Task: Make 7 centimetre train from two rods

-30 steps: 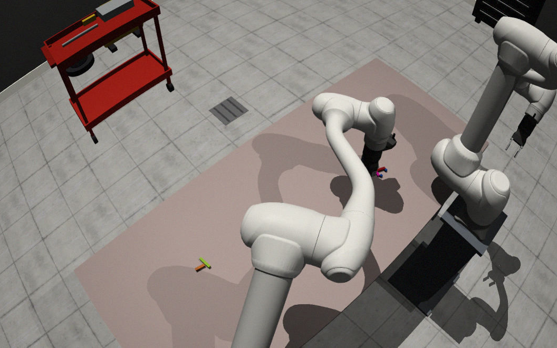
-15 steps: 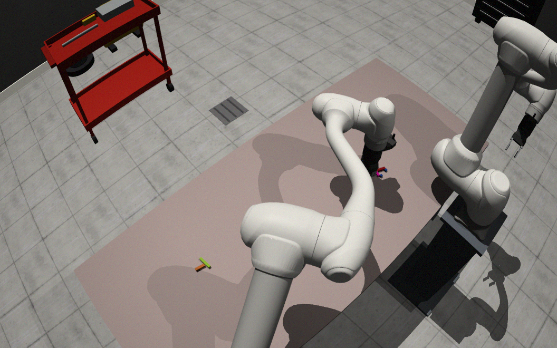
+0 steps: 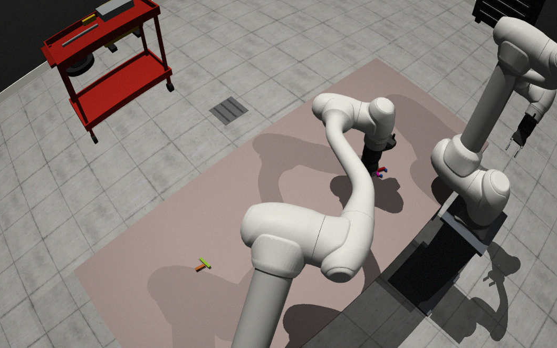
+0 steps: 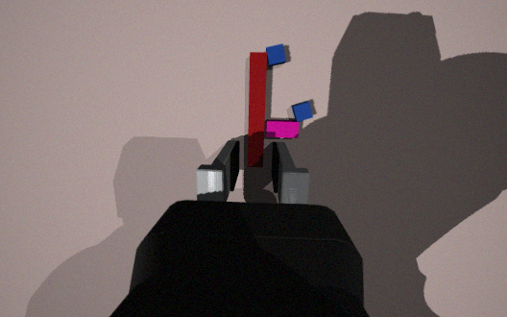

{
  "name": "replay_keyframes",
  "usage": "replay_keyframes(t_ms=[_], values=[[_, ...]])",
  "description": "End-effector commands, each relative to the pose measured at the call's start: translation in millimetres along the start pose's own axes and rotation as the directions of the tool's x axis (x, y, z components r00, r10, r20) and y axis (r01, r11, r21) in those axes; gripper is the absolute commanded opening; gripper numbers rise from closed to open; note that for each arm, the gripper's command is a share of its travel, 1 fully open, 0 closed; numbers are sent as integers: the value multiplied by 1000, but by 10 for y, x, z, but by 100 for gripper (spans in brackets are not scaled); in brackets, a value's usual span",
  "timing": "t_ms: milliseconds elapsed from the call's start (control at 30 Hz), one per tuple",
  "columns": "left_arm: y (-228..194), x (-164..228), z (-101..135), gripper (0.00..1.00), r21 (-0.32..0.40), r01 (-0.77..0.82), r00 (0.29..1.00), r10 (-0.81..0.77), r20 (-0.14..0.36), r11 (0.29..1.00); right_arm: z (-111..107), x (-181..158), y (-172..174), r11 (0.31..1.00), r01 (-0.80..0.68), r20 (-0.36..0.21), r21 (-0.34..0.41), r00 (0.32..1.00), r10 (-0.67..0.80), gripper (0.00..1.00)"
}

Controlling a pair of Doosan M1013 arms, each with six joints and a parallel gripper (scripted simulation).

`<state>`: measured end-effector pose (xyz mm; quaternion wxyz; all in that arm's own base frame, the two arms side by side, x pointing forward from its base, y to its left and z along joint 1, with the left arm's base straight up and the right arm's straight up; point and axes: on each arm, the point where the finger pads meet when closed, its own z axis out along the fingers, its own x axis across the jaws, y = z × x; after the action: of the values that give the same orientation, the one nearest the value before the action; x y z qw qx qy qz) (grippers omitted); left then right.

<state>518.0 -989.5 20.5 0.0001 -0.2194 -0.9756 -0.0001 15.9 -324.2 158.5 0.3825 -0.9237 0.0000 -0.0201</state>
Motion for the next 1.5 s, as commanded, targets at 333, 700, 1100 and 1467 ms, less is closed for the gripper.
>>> replay_keyframes(t_ms=[333, 700, 1100, 1467], values=[[-2, -5, -21, 54, 1, 0, 1000, 0, 2, 1000, -4, 1, -1, 1000, 0, 0, -1, 1000, 0, 100], [-2, -5, -21, 24, 1, 0, 1000, 0, 2, 1000, -4, 1, -1, 1000, 0, 0, -1, 1000, 0, 100], [-2, -5, -21, 24, 1, 0, 1000, 0, 2, 1000, -4, 1, -1, 1000, 0, 0, -1, 1000, 0, 100], [-2, -5, -21, 24, 1, 0, 1000, 0, 2, 1000, -4, 1, -1, 1000, 0, 0, -1, 1000, 0, 100]])
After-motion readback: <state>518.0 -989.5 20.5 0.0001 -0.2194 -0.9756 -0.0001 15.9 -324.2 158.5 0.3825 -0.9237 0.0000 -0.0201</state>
